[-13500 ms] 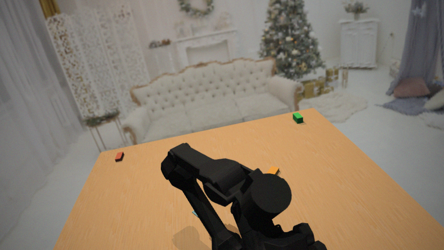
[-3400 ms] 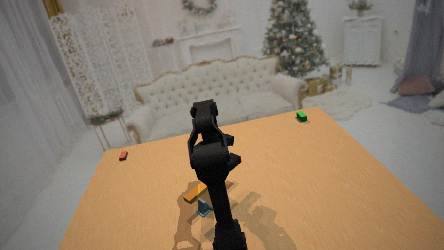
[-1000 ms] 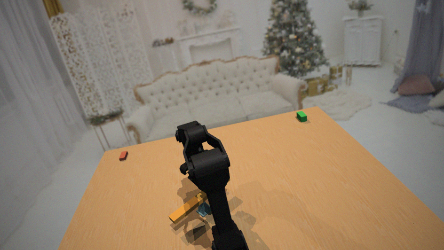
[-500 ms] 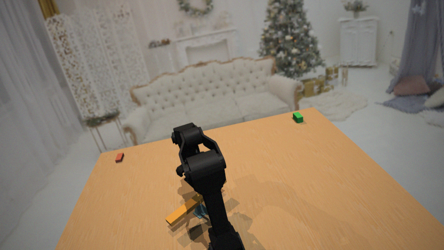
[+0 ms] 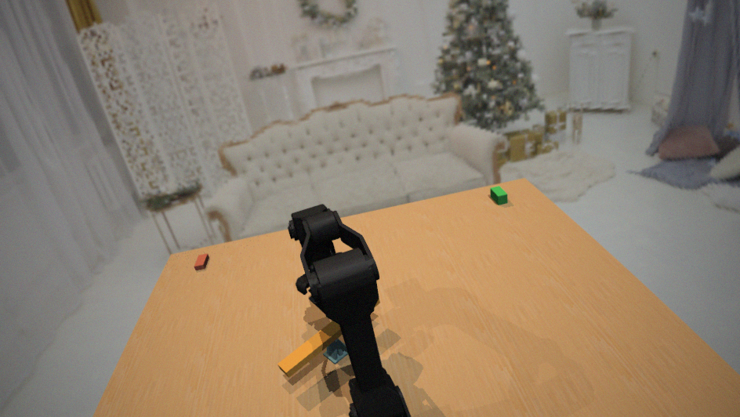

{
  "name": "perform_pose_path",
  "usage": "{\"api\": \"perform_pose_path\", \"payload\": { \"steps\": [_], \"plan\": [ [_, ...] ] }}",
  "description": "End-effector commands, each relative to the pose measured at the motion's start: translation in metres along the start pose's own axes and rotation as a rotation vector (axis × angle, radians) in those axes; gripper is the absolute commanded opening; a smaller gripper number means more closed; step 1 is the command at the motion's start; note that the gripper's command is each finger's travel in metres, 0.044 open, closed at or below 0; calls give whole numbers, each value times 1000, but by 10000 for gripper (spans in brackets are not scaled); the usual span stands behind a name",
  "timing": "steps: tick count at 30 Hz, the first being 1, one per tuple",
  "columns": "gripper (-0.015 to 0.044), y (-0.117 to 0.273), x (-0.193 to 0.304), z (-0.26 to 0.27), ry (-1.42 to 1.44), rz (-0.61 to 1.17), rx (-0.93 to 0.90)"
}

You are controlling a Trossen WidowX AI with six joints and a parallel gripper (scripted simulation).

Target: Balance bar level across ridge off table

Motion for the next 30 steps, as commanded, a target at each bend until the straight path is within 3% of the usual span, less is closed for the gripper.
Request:
{"api": "perform_pose_path", "payload": {
  "steps": [1,30],
  "plan": [
    [0,-1,0,1,-2,2,-4],
    [0,-3,0,1,-2,2,-4]
  ]
}}
Point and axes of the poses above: the point midway between the two fingers, 35 mm back from their tips, its own y axis back along the fingers, its own z axis across the jaws, x = y × z, the point moved 1 cm from there along y, back along the fingers, and after that the axes turned 5 degrees about y, right-handed, at the moved point
